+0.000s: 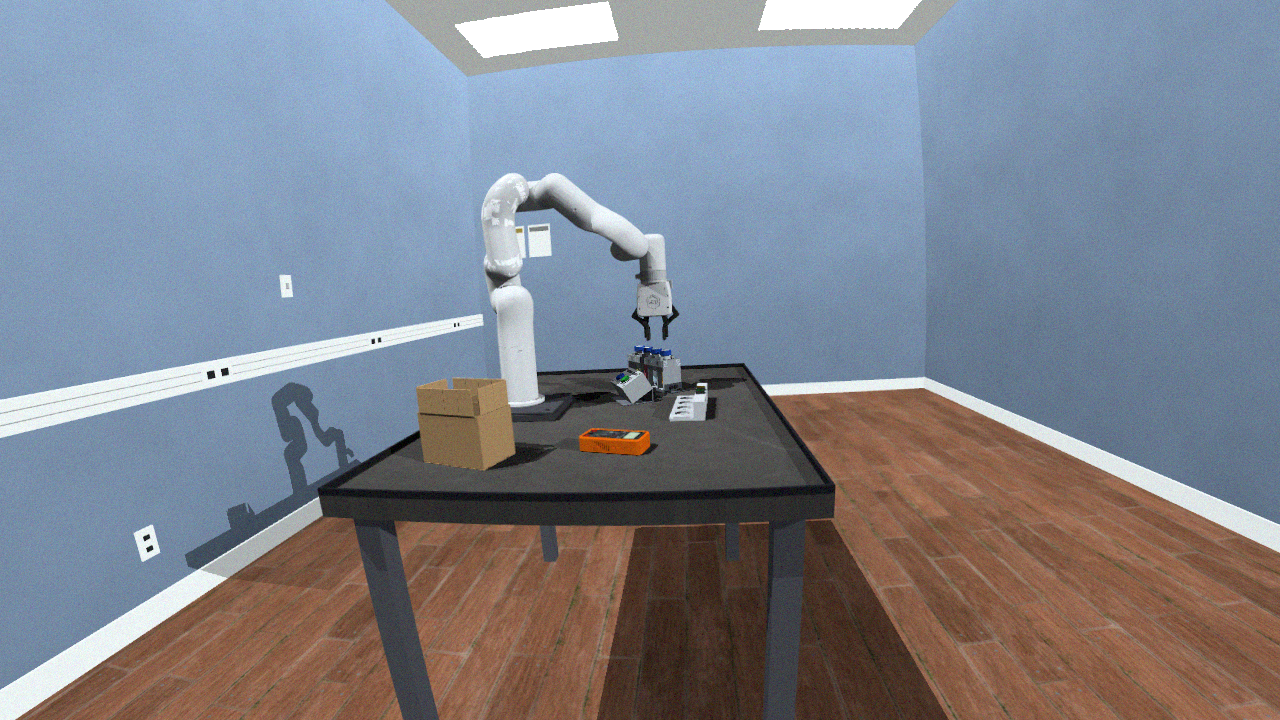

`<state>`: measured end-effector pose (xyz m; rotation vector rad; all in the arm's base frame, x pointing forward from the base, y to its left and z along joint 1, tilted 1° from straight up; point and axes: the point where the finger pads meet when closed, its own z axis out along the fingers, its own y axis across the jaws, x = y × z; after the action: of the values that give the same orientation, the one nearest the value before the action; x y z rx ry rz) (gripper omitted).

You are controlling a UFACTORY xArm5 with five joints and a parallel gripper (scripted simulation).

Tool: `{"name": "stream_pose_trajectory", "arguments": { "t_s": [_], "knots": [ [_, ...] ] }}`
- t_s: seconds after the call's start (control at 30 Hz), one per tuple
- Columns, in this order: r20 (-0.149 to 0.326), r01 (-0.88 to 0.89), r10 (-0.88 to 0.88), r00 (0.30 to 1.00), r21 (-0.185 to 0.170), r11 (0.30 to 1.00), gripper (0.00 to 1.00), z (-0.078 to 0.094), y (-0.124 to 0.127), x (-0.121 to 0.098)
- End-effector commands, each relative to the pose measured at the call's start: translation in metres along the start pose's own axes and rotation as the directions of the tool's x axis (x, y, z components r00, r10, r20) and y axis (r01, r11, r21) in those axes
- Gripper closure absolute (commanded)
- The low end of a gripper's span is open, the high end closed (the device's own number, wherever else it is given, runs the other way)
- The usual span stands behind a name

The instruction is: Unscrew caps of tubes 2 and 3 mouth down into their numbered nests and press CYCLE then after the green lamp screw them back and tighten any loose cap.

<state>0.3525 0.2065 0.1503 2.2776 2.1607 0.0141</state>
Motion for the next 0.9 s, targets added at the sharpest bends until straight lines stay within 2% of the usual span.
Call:
{"name": "stream_pose_trajectory", "arguments": {
  "t_s": [0.0, 0.03, 0.4, 0.67, 0.87],
  "knots": [
    [0.010, -0.097, 0.097, 0.995, -0.007, 0.995, 0.54, -0.001, -0.010, 0.027],
    [0.010, -0.097, 0.097, 0.995, -0.007, 0.995, 0.54, -0.001, -0.010, 0.027],
    [0.010, -0.097, 0.097, 0.995, -0.006, 0.995, 0.54, 0.000, -0.044, 0.099],
    [0.010, -0.097, 0.097, 0.995, -0.006, 0.995, 0.54, 0.000, -0.044, 0.099],
    [0.010, -0.097, 0.097, 0.995, -0.006, 0.995, 0.54, 0.018, -0.044, 0.099]
  ]
}}
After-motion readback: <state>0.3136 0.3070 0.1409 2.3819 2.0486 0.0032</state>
